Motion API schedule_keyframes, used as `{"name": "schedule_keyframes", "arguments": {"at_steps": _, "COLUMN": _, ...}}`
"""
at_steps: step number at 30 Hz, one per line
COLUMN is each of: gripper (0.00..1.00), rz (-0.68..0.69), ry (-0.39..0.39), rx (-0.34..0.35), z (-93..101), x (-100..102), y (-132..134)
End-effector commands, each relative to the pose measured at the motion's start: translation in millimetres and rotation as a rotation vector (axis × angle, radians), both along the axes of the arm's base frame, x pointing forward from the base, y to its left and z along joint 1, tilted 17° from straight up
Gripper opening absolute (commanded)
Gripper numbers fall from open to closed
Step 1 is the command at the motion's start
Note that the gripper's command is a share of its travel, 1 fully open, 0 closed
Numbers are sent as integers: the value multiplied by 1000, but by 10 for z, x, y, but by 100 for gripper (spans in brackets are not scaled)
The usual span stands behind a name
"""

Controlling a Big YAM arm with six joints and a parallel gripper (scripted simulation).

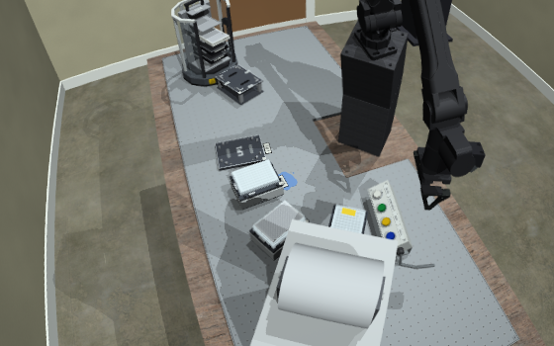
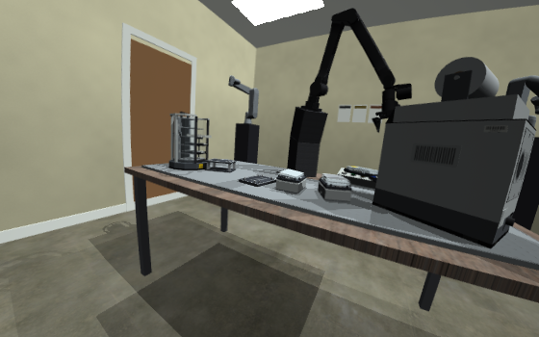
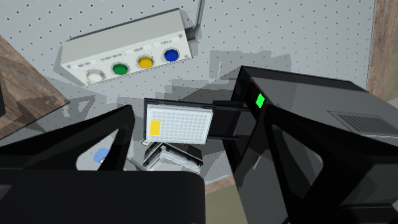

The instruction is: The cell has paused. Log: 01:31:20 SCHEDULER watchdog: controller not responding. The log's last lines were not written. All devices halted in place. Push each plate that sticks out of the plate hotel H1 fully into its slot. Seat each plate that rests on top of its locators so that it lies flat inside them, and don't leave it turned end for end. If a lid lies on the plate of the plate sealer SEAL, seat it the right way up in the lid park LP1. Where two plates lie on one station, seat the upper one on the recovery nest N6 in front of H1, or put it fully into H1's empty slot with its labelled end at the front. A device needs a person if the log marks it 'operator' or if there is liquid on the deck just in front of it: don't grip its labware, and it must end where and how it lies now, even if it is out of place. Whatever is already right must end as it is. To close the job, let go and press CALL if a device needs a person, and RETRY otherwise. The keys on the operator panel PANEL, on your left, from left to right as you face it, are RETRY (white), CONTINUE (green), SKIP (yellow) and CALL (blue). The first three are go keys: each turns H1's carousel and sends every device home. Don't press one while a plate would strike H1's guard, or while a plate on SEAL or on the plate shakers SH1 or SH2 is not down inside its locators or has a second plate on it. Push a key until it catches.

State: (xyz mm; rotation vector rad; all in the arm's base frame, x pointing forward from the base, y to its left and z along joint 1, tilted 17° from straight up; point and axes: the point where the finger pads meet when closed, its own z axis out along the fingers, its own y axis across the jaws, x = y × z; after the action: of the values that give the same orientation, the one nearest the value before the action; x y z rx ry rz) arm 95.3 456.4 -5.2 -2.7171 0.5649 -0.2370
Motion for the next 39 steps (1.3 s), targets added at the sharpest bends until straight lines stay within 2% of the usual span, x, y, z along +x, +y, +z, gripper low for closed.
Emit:
{"name": "schedule_keyframes", "arguments": {"at_steps": 1, "gripper": 100, "rz": -66, "ry": 22, "rx": -8, "z": -137, "x": 115, "y": -91}}
{"name": "schedule_keyframes", "arguments": {"at_steps": 6, "gripper": 100, "rz": -183, "ry": 58, "rx": 4, "z": -181, "x": 290, "y": -177}}
{"name": "schedule_keyframes", "arguments": {"at_steps": 9, "gripper": 100, "rz": -183, "ry": 58, "rx": 4, "z": -206, "x": 391, "y": -227}}
{"name": "schedule_keyframes", "arguments": {"at_steps": 13, "gripper": 100, "rz": -310, "ry": 95, "rx": 18, "z": -249, "x": 559, "y": -327}}
{"name": "schedule_keyframes", "arguments": {"at_steps": 17, "gripper": 100, "rz": -365, "ry": 111, "rx": 25, "z": -291, "x": 724, "y": -431}}
{"name": "schedule_keyframes", "arguments": {"at_steps": 19, "gripper": 100, "rz": -365, "ry": 111, "rx": 25, "z": -291, "x": 724, "y": -431}}
{"name": "schedule_keyframes", "arguments": {"at_steps": 23, "gripper": 100, "rz": -483, "ry": 145, "rx": 40, "z": -334, "x": 882, "y": -545}}
{"name": "schedule_keyframes", "arguments": {"at_steps": 26, "gripper": 100, "rz": -483, "ry": 145, "rx": 40, "z": -357, "x": 971, "y": -609}}
{"name": "schedule_keyframes", "arguments": {"at_steps": 31, "gripper": 100, "rz": -634, "ry": 188, "rx": 61, "z": -409, "x": 1156, "y": -768}}
{"name": "schedule_keyframes", "arguments": {"at_steps": 34, "gripper": 100, "rz": -666, "ry": 196, "rx": 66, "z": -439, "x": 1262, "y": -864}}
{"name": "schedule_keyframes", "arguments": {"at_steps": 36, "gripper": 100, "rz": -666, "ry": 196, "rx": 66, "z": -439, "x": 1262, "y": -864}}
{"name": "schedule_keyframes", "arguments": {"at_steps": 39, "gripper": 100, "rz": -761, "ry": 223, "rx": 80, "z": -469, "x": 1365, "y": -968}}
